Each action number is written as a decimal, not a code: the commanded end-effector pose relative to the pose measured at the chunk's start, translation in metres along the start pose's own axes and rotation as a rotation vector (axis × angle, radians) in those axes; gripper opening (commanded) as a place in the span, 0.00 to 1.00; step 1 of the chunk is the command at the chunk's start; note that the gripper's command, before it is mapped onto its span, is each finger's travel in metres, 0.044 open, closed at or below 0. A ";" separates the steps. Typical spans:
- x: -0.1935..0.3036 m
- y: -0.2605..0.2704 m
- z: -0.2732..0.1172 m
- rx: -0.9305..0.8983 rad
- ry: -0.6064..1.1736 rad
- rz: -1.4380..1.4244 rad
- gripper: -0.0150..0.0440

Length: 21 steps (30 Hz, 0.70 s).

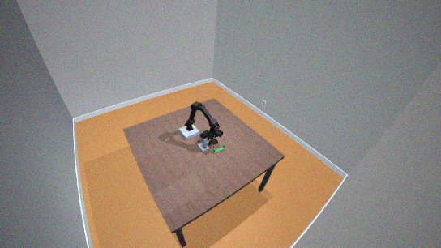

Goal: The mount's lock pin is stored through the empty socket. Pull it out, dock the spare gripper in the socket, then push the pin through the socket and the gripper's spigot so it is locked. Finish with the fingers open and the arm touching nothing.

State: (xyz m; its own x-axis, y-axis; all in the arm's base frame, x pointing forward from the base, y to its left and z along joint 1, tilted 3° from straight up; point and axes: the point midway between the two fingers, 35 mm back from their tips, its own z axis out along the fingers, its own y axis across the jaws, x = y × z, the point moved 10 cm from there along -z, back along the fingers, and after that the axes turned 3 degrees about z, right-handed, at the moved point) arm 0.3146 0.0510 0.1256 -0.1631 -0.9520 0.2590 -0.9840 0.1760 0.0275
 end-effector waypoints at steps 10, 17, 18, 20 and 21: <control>-0.007 0.001 -0.017 -0.004 0.002 -0.005 0.59; -0.014 0.002 -0.031 -0.005 0.006 -0.012 0.59; -0.015 0.002 -0.034 -0.005 0.007 -0.013 0.59; -0.017 0.002 -0.038 -0.005 0.008 -0.015 0.59; -0.018 0.002 -0.040 -0.005 0.009 -0.016 0.59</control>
State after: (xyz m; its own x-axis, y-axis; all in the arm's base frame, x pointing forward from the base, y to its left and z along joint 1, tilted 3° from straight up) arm 0.3174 0.0745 0.1550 -0.1436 -0.9522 0.2696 -0.9865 0.1593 0.0371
